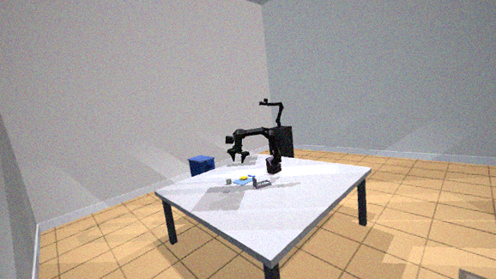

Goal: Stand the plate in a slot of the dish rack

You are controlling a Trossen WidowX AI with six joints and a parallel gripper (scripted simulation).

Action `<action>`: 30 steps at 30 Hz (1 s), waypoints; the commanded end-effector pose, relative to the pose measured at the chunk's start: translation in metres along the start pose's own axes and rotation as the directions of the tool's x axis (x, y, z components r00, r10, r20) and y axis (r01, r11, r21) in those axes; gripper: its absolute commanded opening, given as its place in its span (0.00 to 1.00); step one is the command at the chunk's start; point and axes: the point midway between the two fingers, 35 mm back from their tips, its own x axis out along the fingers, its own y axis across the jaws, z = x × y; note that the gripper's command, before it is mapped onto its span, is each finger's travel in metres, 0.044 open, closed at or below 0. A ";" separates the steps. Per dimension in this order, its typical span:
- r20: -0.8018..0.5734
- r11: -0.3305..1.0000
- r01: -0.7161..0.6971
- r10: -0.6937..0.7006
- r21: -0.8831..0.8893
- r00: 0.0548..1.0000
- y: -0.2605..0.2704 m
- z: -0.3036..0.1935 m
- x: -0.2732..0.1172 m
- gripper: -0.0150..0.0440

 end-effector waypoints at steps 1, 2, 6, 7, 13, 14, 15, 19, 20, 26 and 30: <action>-0.045 0.995 -0.056 0.060 0.081 0.997 -0.016 -0.037 0.002 0.93; -0.053 0.992 -0.074 0.080 0.107 0.995 -0.021 -0.048 0.002 0.93; -0.066 0.978 -0.123 0.136 0.168 0.989 -0.029 -0.075 0.001 0.93; -0.066 0.978 -0.123 0.136 0.168 0.989 -0.029 -0.075 0.001 0.93; -0.065 0.978 -0.122 0.134 0.168 0.989 -0.025 -0.077 0.046 0.93; -0.065 0.978 -0.122 0.134 0.168 0.989 -0.022 -0.079 0.058 0.93; -0.065 0.978 -0.122 0.135 0.168 0.989 -0.019 -0.081 0.071 0.93; -0.064 0.978 -0.127 0.139 0.167 0.988 -0.009 -0.090 0.110 0.93; -0.064 0.978 -0.127 0.139 0.167 0.988 -0.010 -0.090 0.112 0.93; -0.064 0.978 -0.127 0.139 0.167 0.988 -0.009 -0.090 0.118 0.93; -0.063 0.978 -0.127 0.139 0.167 0.988 -0.009 -0.090 0.125 0.93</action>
